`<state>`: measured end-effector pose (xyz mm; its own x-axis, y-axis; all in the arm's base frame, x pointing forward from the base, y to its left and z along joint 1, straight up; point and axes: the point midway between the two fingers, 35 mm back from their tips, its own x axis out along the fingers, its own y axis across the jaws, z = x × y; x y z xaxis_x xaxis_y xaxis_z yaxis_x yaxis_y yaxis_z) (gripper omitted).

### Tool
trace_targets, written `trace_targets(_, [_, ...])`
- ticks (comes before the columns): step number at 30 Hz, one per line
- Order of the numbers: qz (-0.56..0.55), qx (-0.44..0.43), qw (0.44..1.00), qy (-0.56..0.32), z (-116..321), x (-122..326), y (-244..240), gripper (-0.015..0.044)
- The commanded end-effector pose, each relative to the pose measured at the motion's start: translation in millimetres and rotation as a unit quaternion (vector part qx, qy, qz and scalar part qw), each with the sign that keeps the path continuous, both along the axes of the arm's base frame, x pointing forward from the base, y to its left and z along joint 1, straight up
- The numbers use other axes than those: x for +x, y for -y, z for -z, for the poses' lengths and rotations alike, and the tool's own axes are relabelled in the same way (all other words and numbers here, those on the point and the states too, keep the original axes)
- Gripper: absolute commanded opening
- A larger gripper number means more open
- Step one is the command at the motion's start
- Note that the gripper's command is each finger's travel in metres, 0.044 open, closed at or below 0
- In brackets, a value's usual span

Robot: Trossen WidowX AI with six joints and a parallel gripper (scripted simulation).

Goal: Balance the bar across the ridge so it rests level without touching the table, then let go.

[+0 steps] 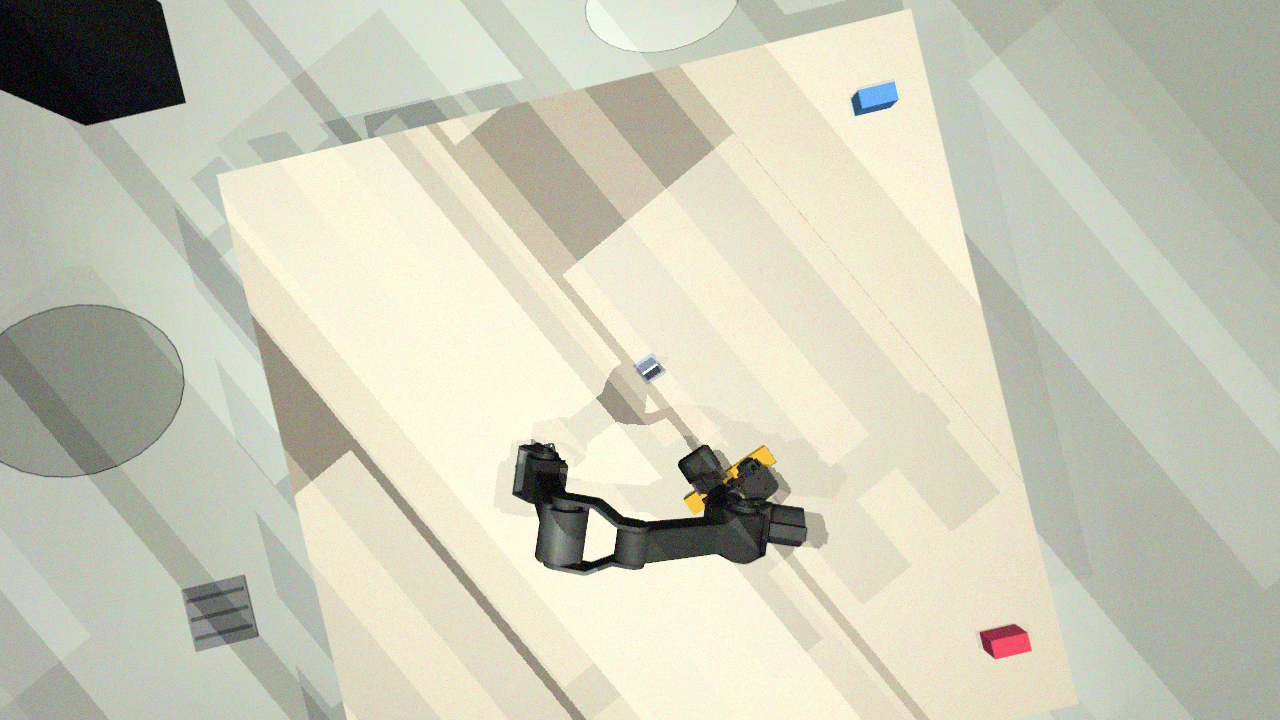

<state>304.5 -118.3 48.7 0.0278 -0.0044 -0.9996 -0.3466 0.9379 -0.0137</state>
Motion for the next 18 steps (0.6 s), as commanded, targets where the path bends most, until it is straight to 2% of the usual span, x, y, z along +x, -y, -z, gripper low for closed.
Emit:
trace_targets(1, [0.0, 0.0, 1.0, 0.0, 0.0, 0.0, 0.0, 0.0117])
trace_targets(6, [0.0, 0.0, 1.0, 0.0, -8.7, 1.2, 0.6, 0.0])
trace_targets(18, [-0.001, -0.001, 1.0, 0.0, -39.2, 3.0, 1.6, 0.0])
